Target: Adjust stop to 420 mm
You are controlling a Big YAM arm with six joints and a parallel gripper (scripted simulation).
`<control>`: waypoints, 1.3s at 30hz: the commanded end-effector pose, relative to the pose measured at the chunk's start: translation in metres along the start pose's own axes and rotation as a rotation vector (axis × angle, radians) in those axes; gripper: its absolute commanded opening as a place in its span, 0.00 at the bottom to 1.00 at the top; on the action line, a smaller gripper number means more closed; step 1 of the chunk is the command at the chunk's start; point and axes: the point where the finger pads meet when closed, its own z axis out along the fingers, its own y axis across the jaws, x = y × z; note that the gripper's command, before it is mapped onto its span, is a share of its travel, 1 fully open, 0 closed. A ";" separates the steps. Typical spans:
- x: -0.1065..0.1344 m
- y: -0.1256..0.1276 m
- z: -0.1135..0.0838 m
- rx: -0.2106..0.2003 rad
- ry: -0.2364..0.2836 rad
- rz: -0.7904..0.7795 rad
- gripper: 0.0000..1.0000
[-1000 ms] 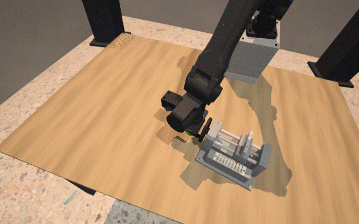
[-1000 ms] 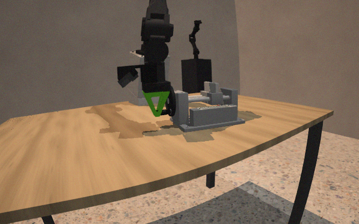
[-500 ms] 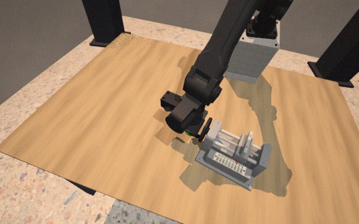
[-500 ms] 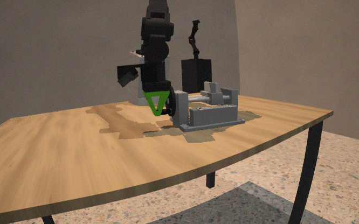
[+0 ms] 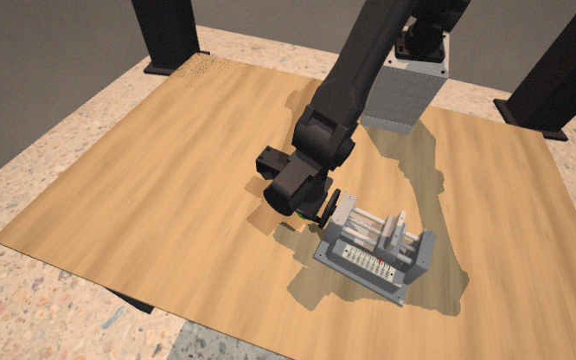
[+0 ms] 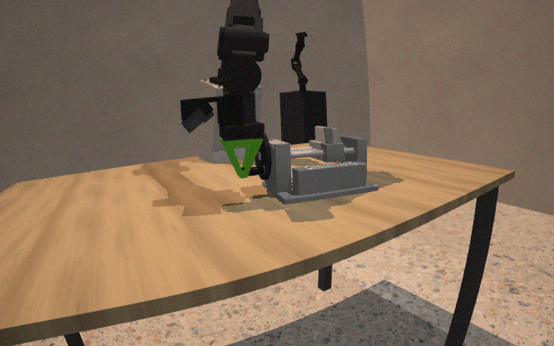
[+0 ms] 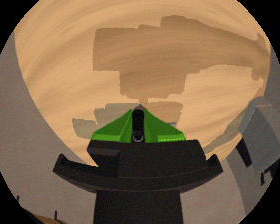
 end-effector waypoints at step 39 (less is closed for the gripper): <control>0.000 0.008 -0.074 -0.085 -0.010 -0.009 0.06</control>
